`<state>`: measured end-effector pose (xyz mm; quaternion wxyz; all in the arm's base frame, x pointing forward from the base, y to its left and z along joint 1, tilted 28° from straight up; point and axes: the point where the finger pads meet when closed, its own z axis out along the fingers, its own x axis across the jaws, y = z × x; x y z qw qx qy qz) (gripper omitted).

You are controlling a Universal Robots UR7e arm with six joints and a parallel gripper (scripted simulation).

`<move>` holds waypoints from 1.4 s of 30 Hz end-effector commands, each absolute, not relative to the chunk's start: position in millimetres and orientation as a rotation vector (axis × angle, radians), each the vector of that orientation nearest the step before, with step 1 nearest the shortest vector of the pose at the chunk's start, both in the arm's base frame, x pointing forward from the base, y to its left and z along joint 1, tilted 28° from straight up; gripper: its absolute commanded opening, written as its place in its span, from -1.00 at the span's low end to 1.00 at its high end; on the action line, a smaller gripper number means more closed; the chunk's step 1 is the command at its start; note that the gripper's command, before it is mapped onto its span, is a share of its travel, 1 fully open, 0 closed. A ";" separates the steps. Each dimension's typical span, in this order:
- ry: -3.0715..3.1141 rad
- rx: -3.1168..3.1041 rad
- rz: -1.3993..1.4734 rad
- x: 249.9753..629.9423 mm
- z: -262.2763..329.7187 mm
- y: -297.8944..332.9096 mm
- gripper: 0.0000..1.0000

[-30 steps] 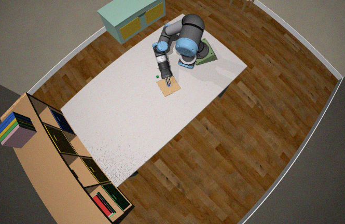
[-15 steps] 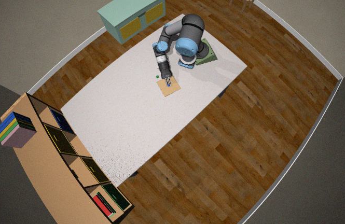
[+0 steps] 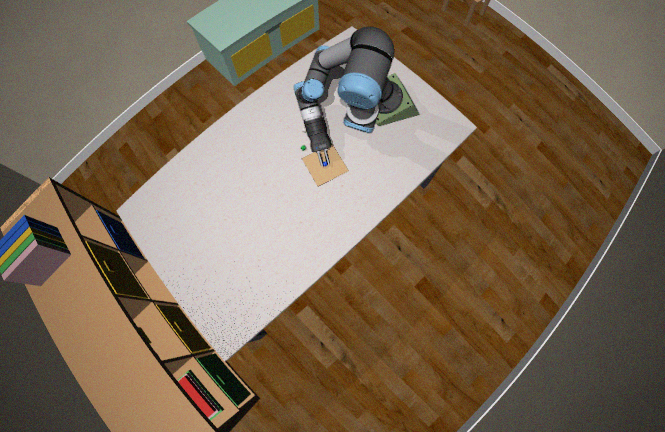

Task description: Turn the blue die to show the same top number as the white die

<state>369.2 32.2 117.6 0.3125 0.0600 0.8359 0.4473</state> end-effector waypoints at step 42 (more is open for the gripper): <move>2.204 0.161 1.187 368.9 116.7 33.8 0.27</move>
